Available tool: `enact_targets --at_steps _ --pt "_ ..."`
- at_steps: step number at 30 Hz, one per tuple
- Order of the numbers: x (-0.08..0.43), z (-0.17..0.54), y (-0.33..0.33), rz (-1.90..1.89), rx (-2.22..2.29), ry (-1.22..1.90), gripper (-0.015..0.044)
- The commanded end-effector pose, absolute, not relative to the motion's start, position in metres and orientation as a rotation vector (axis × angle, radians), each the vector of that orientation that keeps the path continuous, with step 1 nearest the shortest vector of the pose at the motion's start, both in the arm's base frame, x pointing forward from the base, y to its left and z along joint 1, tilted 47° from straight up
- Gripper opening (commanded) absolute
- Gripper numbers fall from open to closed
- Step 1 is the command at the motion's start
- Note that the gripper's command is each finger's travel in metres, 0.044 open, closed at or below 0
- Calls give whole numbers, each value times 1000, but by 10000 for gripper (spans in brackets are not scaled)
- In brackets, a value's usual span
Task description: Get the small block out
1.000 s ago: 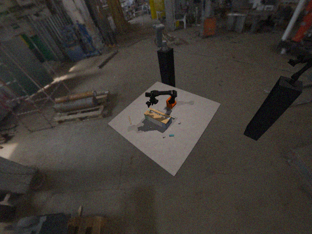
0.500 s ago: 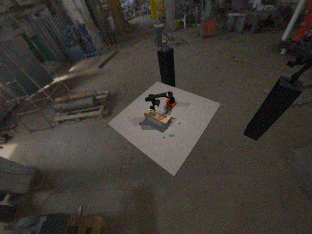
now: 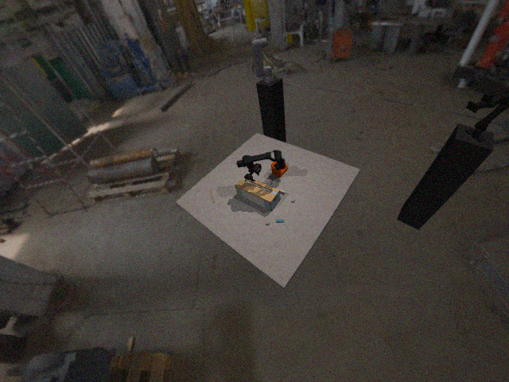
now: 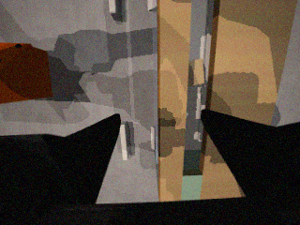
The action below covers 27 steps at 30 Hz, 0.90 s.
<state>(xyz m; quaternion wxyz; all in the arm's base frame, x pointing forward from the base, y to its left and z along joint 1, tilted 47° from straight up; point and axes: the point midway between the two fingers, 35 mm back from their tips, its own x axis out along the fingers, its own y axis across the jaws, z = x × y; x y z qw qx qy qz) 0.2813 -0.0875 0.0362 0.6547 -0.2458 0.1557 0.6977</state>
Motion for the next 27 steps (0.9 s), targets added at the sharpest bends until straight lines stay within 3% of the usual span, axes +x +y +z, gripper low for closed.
enact_targets --at_steps 1,27 --pt "281 30 -79 1586 -539 355 400" --pt "280 5 -45 1585 -525 366 400"
